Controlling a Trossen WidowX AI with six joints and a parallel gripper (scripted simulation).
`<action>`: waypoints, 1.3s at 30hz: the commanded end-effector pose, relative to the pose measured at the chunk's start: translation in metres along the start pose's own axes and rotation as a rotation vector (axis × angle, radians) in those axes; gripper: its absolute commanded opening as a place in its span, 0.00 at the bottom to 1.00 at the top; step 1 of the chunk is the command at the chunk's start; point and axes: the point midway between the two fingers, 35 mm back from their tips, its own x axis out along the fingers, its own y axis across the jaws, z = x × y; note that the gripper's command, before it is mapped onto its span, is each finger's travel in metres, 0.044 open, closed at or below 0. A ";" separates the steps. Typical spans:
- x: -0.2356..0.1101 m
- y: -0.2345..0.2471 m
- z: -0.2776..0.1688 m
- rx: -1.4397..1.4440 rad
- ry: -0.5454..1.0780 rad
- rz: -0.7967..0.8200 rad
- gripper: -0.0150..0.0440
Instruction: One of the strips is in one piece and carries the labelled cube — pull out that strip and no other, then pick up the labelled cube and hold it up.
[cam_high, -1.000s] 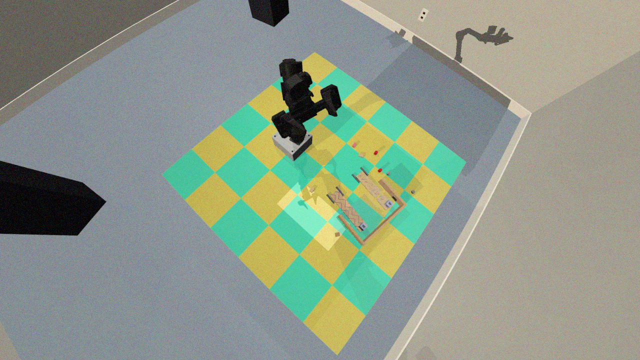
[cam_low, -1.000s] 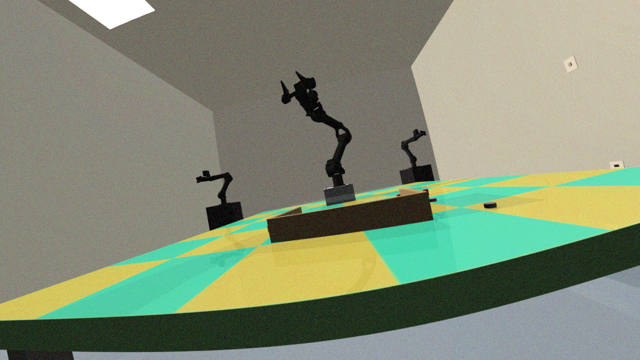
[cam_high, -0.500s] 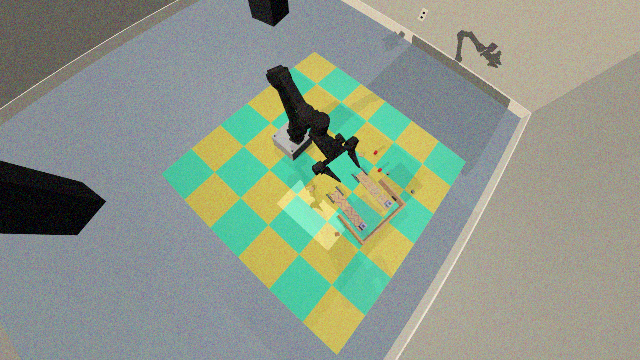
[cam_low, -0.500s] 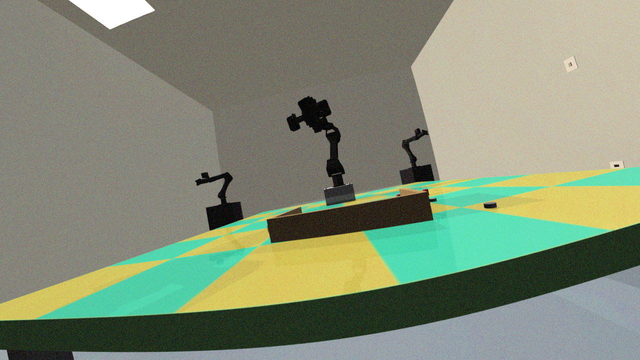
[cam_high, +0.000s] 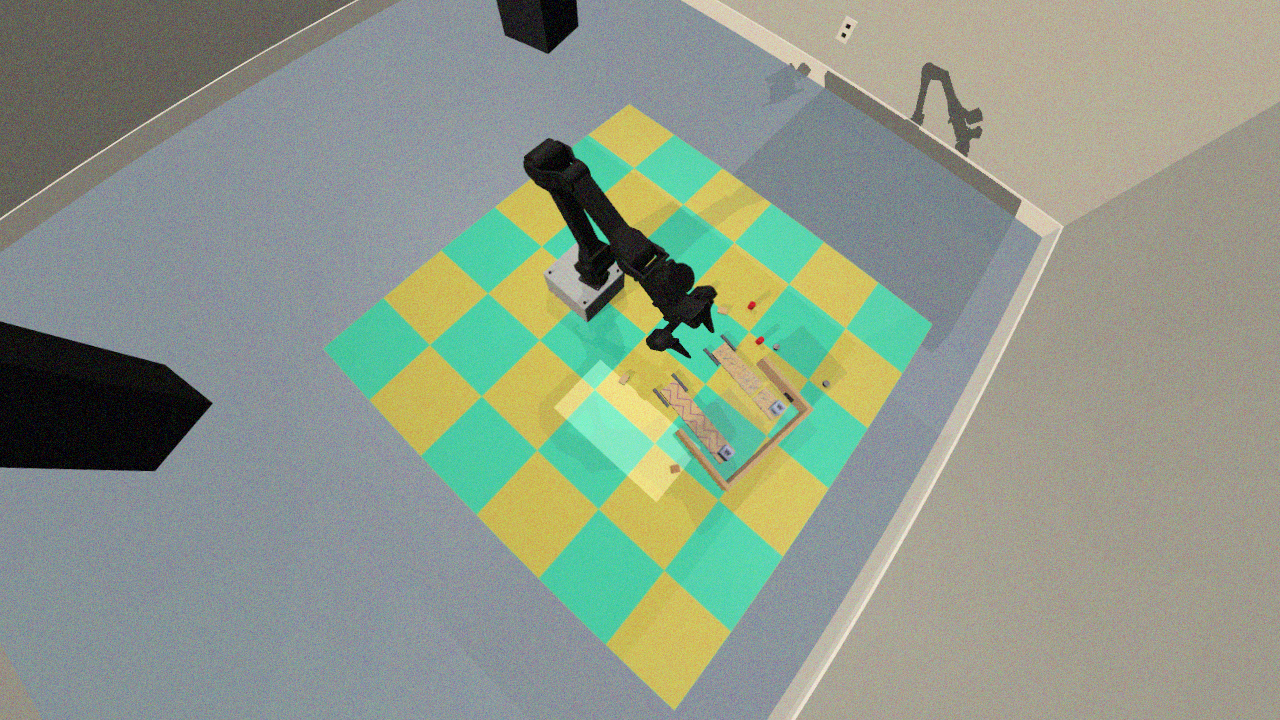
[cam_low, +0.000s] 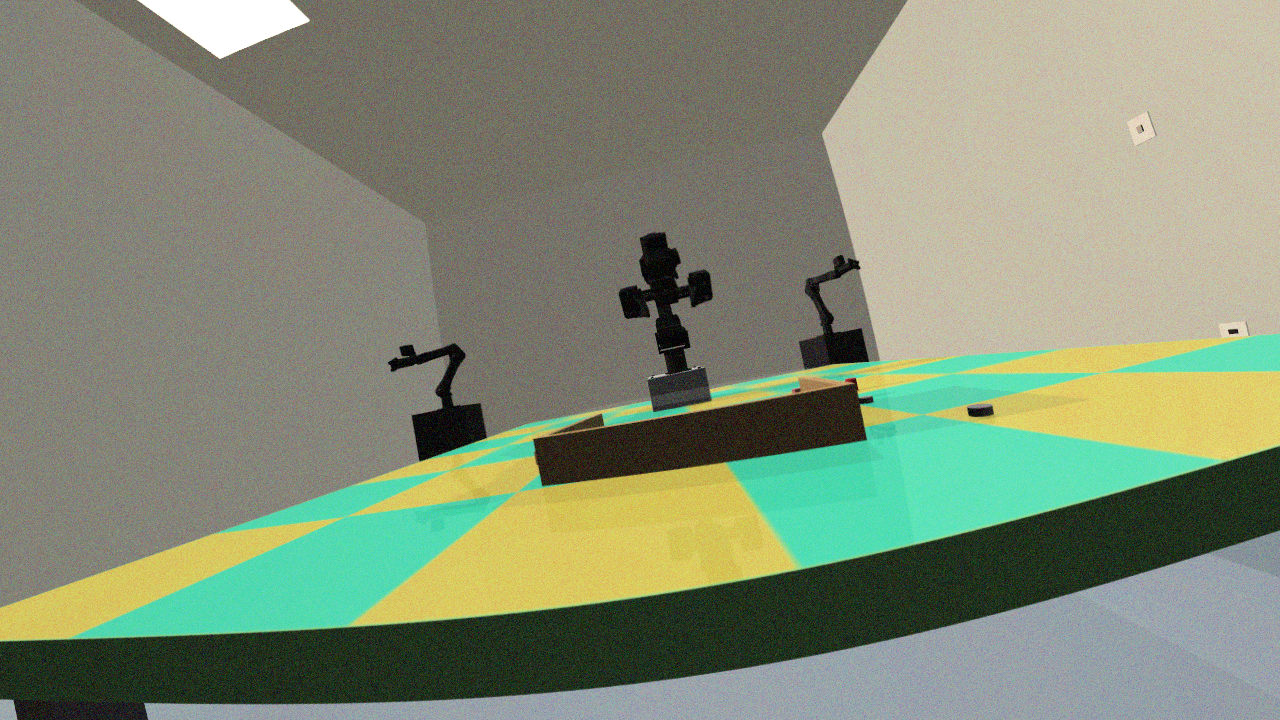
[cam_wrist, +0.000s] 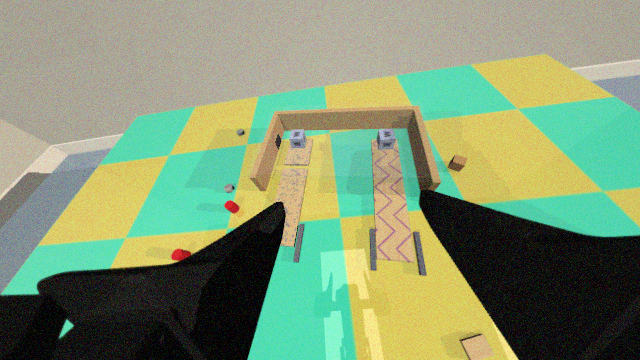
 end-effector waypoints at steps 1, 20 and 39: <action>0.002 0.003 -0.009 -0.022 0.028 0.001 0.93; 0.018 -0.007 -0.014 -0.026 0.148 -0.021 0.75; 0.107 -0.078 -0.066 0.130 0.968 -0.098 0.25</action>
